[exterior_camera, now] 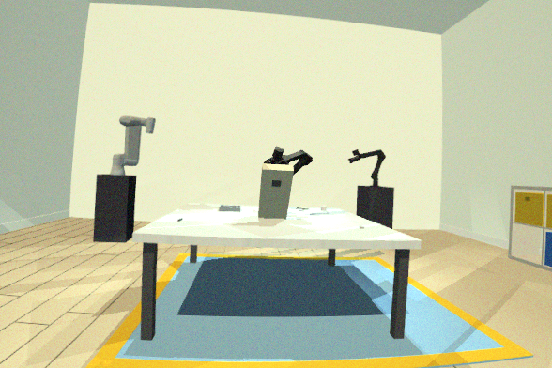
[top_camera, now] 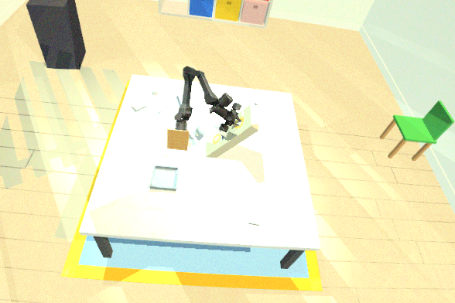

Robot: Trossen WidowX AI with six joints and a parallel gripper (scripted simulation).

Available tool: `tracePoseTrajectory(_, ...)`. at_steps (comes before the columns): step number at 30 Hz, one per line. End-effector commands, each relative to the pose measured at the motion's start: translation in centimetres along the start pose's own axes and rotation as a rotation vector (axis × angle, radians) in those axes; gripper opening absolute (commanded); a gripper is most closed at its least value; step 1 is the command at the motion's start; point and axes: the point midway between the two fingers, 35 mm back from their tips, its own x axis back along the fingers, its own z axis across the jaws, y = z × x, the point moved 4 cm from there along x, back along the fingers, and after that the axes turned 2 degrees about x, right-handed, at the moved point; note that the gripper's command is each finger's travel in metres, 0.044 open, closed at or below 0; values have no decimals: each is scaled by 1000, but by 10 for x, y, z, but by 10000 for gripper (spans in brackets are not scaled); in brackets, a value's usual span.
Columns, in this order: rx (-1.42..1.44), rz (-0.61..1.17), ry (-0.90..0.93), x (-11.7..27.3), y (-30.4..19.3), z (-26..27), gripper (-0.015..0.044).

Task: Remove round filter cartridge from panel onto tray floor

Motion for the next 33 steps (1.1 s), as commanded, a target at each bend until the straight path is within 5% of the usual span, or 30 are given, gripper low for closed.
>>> tracePoseTrajectory(1, 2, -1, -1, 0, 0, 0, 67)
tracePoseTrajectory(5, 2, -1, -1, 0, 0, 0, 1)
tracePoseTrajectory(33, 856, 3, -8, -5, -1, -1, 0)
